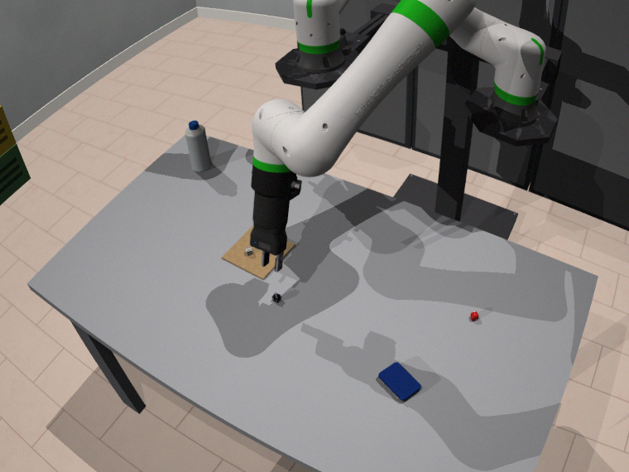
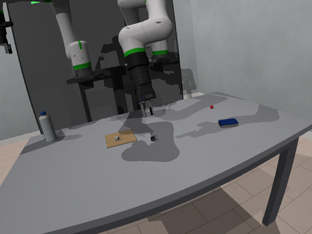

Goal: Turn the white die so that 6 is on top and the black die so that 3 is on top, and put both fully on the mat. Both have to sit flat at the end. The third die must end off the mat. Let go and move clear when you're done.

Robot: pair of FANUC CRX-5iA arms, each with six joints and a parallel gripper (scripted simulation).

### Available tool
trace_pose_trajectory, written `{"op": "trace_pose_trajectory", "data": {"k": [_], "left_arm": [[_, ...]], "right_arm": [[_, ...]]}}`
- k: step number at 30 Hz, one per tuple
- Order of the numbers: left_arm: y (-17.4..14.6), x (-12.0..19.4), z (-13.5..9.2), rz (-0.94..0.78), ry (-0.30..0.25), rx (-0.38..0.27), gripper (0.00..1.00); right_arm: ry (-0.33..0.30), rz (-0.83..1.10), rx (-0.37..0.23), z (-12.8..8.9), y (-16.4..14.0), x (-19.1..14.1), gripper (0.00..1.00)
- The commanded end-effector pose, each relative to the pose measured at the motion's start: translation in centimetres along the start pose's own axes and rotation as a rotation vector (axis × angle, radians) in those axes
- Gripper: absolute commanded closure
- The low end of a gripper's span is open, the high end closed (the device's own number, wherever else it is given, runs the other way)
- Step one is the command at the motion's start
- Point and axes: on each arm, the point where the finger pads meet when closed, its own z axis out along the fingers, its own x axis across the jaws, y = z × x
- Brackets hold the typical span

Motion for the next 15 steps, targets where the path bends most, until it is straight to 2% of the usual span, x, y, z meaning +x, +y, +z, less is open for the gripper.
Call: {"op": "trace_pose_trajectory", "data": {"k": [1,4,7,10,15], "left_arm": [[1.04,0.20,-0.12,0.008,0.003,0.172,0.36],[1.05,0.20,-0.13,0.008,0.003,0.174,0.36],[1.61,0.17,-0.23,0.007,0.004,0.259,0.36],[1.84,0.18,-0.37,0.008,0.003,0.308,0.36],[1.92,0.19,-0.48,0.009,0.001,0.333,0.36]], "right_arm": [[0.000,0.000,-0.002,-0.09,0.02,-0.02,0.00],[0.000,0.000,-0.002,-0.09,0.02,-0.02,0.00],[0.000,0.000,-0.002,-0.09,0.02,-0.02,0.00],[0.000,0.000,-0.002,-0.09,0.02,-0.02,0.00],[0.000,0.000,-0.002,-0.09,0.02,-0.02,0.00]]}}
